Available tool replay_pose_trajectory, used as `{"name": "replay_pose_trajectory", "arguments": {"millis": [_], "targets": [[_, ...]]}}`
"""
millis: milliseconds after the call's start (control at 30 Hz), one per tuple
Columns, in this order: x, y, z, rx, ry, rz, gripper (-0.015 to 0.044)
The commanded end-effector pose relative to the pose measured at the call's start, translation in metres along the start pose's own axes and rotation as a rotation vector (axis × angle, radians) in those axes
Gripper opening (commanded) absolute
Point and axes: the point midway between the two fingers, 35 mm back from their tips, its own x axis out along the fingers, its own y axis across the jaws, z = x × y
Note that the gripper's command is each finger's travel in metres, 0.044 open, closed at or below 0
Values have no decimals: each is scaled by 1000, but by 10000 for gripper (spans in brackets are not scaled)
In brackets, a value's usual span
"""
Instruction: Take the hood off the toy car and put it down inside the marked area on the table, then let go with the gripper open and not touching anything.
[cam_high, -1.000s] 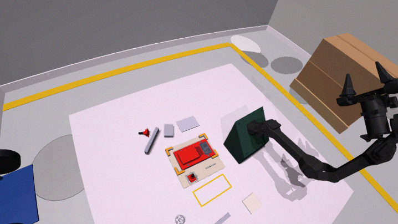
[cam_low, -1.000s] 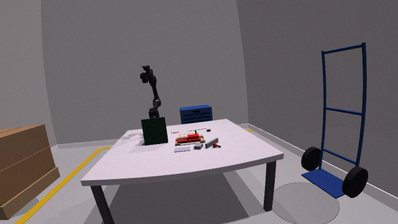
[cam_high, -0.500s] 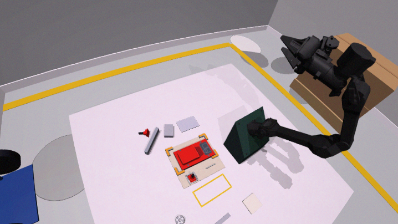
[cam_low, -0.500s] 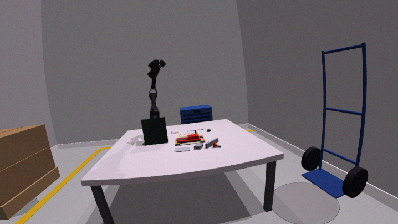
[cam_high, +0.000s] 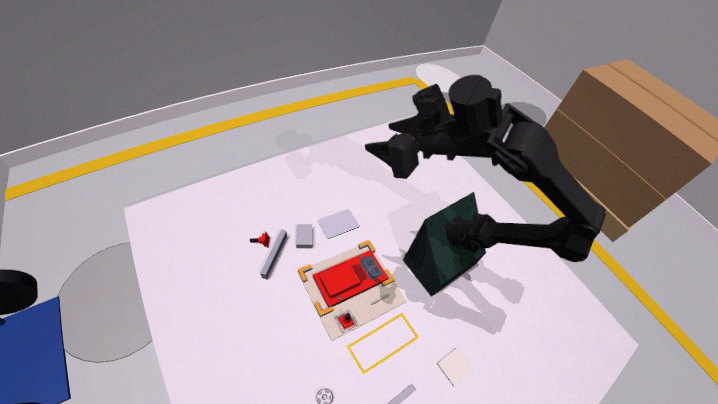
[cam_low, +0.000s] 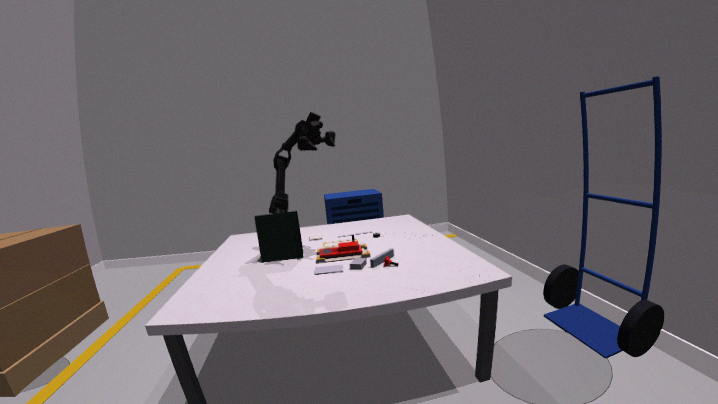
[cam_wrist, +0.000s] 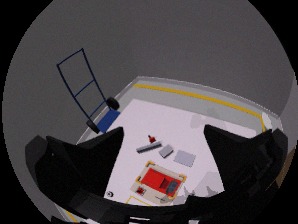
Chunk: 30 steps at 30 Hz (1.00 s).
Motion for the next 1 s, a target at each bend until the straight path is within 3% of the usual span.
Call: {"name": "replay_pose_trajectory", "arguments": {"millis": [0,433,733,967], "targets": [[39,21,-30,-129,123,30,440],[151,68,-194,-661,625,230,440],[191,52,-338,-998,996,491,440],[192,49,-348,-1017,1021,511,440]]}}
